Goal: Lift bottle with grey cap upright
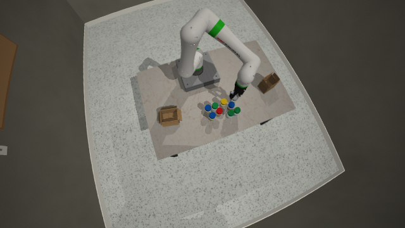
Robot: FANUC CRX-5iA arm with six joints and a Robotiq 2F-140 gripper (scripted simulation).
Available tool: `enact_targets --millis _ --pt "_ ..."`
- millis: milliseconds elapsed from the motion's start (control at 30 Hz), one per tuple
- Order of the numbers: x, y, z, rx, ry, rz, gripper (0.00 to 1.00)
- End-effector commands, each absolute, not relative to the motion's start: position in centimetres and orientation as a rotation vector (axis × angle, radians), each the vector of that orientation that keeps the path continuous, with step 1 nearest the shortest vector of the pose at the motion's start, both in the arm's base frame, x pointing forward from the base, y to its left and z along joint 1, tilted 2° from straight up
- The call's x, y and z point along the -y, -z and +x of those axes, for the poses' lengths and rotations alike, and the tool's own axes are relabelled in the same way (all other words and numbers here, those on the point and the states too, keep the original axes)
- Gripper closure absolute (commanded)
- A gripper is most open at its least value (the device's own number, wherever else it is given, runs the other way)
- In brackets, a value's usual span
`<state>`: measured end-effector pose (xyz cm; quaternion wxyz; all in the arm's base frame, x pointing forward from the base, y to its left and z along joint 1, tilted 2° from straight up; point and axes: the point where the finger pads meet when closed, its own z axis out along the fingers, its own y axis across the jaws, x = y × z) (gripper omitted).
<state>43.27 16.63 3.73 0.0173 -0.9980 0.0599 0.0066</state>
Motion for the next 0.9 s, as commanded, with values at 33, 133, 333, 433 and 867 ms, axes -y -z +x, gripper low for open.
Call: enact_targets --millis 33,133,333,433,867 --pt "-16.6 -4.0 43.3 -0.186 -0.019 -3.101 0.9" --pt "-16.6 -4.0 43.3 -0.186 -0.019 -3.101 0.9" --pt "-16.6 -5.3 43.4 -0.186 -0.018 -3.101 0.9" --pt "-16.6 -6.0 43.4 -0.186 -0.017 -3.101 0.9" --pt "-16.5 -6.9 43.4 -0.186 -0.017 -3.101 0.9"
